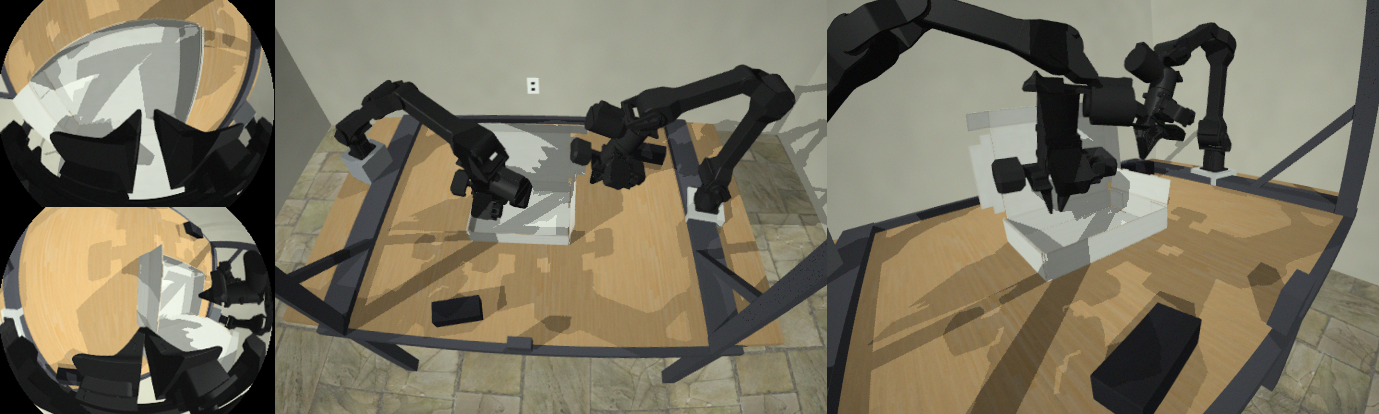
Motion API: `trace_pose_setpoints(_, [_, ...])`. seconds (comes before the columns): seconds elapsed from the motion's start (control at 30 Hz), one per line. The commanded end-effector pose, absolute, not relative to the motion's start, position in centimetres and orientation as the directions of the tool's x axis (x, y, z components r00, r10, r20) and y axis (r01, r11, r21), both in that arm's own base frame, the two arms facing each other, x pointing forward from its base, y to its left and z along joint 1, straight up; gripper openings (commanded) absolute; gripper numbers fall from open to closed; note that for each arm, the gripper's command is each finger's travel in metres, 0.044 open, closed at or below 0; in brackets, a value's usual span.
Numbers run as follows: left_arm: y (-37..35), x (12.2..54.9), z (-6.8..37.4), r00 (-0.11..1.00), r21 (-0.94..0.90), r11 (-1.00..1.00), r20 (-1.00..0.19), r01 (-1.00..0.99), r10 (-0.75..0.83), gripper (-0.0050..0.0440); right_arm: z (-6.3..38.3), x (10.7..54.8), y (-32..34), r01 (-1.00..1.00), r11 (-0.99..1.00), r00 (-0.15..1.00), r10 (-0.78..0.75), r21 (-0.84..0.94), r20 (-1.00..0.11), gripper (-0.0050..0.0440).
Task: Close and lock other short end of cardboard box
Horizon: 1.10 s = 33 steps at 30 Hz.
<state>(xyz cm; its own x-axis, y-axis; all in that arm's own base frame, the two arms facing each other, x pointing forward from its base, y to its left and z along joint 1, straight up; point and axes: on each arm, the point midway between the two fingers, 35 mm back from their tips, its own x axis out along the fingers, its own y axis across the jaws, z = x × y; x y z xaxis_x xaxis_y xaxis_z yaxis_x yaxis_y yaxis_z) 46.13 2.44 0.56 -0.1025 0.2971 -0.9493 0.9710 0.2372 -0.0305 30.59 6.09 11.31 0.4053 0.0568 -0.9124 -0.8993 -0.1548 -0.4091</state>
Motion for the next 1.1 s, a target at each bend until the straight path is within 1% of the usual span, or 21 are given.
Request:
trace_pose_setpoints(0.0, [0.5, 46.7, 2.6, 0.011, 0.010, -0.003, -0.965, 1.000, 0.261, 0.0064, 11.9, 31.3, 6.2, -0.901, -0.153, 0.402, 0.057, -0.406, -0.914, 0.0000])
trace_pose_setpoints(0.17, [-1.8, 46.6, 2.8, 0.097, 0.024, -0.321, -0.972, 0.947, 0.213, 0.0064, 11.7, 31.6, 6.2, -0.916, -0.155, 0.366, 0.051, -0.369, -0.929, 0.0000])
trace_pose_setpoints(0.33, [-3.8, 46.3, 2.9, 0.171, 0.037, -0.605, -0.971, 0.796, 0.165, 0.0064, 11.5, 31.9, 6.2, -0.929, -0.155, 0.333, 0.045, -0.336, -0.942, 0.0000])
trace_pose_setpoints(0.4, [-3.8, 46.3, 2.9, 0.171, 0.037, -0.605, -0.971, 0.796, 0.165, 0.0064, 11.5, 31.9, 6.2, -0.929, -0.155, 0.333, 0.045, -0.336, -0.942, 0.0000])
trace_pose_setpoints(0.47, [-4.7, 46.0, 3.0, 0.207, 0.034, -0.746, -0.968, 0.665, 0.140, 0.0064, 11.4, 32.1, 6.2, -0.934, -0.156, 0.317, 0.042, -0.320, -0.947, 0.0000])
trace_pose_setpoints(0.57, [-5.9, 45.6, 3.1, 0.248, 0.034, -0.861, -0.963, 0.507, 0.108, 0.0064, 11.3, 32.2, 6.2, -0.941, -0.157, 0.298, 0.039, -0.300, -0.954, 0.0000])
trace_pose_setpoints(0.63, [-6.4, 45.4, 3.2, 0.266, 0.031, -0.902, -0.959, 0.431, 0.094, 0.0064, 11.2, 32.3, 6.2, -0.944, -0.157, 0.289, 0.037, -0.291, -0.957, 0.0000])
trace_pose_setpoints(0.7, [-6.6, 45.4, 3.2, 0.273, 0.030, -0.916, -0.958, 0.400, 0.088, 0.0064, 11.2, 32.4, 6.2, -0.945, -0.157, 0.286, 0.037, -0.288, -0.958, 0.0000])
trace_pose_setpoints(1.07, [-6.6, 45.4, 2.9, 0.273, 0.030, -0.917, -0.958, 0.398, 0.087, 0.0064, 11.2, 32.4, 6.2, -0.945, -0.157, 0.286, 0.037, -0.288, -0.958, 0.0000])
